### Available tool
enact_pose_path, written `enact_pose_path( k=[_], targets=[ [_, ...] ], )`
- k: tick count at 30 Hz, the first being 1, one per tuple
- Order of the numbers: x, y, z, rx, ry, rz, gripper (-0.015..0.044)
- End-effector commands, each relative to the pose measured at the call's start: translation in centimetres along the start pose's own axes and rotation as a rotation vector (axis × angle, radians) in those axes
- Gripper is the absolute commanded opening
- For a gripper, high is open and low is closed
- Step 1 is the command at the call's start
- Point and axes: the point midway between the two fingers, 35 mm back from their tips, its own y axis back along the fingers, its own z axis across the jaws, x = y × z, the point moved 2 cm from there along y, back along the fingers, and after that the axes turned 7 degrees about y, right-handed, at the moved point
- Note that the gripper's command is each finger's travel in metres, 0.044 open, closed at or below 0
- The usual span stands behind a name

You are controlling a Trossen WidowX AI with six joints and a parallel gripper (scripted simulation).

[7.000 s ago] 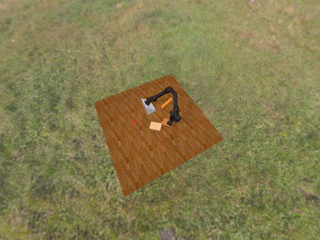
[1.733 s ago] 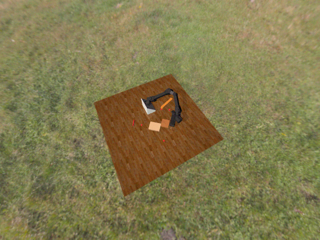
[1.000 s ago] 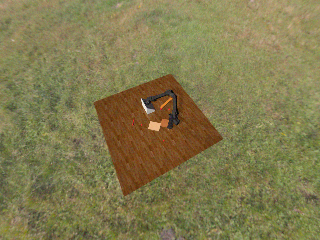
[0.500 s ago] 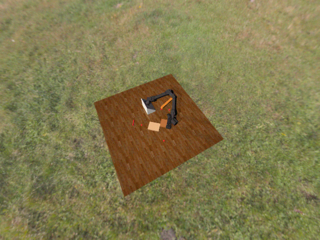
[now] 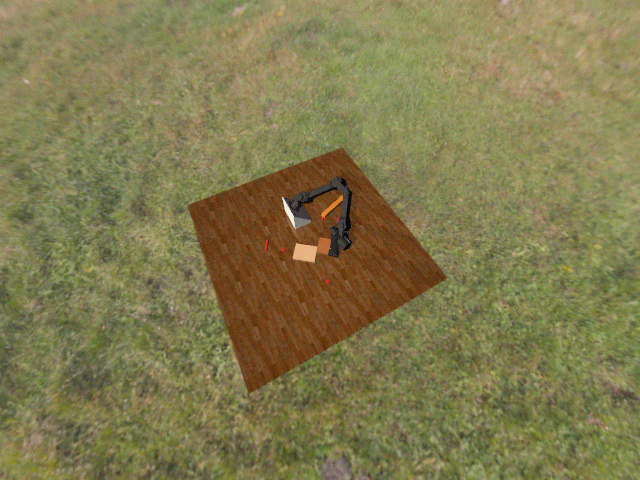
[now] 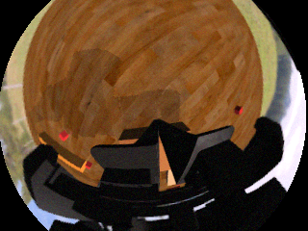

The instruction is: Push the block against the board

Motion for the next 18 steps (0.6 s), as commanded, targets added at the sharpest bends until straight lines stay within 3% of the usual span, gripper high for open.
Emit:
enact_pose_path(
  k=[1,18],
  targets=[
    [1.2,-0.4,0.3,-0.009,-0.010,0.019,0.0000],
    [4.0,-0.4,0.8,-0.010,-0.011,0.019,0.0000]
  ],
)
